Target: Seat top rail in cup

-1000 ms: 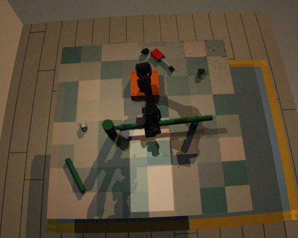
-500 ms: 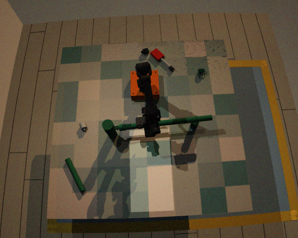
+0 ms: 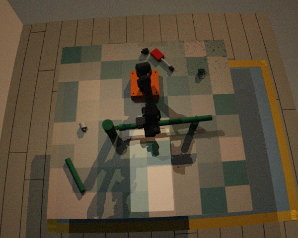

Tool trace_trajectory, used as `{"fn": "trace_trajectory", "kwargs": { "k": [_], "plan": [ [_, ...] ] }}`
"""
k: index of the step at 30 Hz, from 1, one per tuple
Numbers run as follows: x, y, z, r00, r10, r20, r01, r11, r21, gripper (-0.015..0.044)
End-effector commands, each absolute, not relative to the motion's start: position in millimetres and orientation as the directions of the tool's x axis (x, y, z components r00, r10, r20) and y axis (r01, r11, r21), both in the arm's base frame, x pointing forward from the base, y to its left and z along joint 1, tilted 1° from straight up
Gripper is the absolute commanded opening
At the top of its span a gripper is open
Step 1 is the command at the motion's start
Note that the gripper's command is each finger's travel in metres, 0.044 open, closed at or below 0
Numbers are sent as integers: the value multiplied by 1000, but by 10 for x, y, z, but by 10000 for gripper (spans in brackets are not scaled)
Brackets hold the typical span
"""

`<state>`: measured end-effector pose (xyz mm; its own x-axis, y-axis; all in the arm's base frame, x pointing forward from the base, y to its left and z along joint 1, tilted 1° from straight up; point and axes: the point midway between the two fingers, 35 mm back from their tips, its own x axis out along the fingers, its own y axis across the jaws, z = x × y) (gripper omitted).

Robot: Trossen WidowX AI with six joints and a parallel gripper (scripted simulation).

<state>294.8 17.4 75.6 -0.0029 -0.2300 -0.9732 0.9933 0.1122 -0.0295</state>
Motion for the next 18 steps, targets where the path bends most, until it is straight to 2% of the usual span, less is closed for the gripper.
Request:
{"fn": "trace_trajectory", "kwargs": {
  "k": [1,18],
  "plan": [
    [2951,175,764,1,-230,-973,993,112,-25,0],
    [2963,99,782,1,-230,-973,993,112,-25,0]
  ]
}}
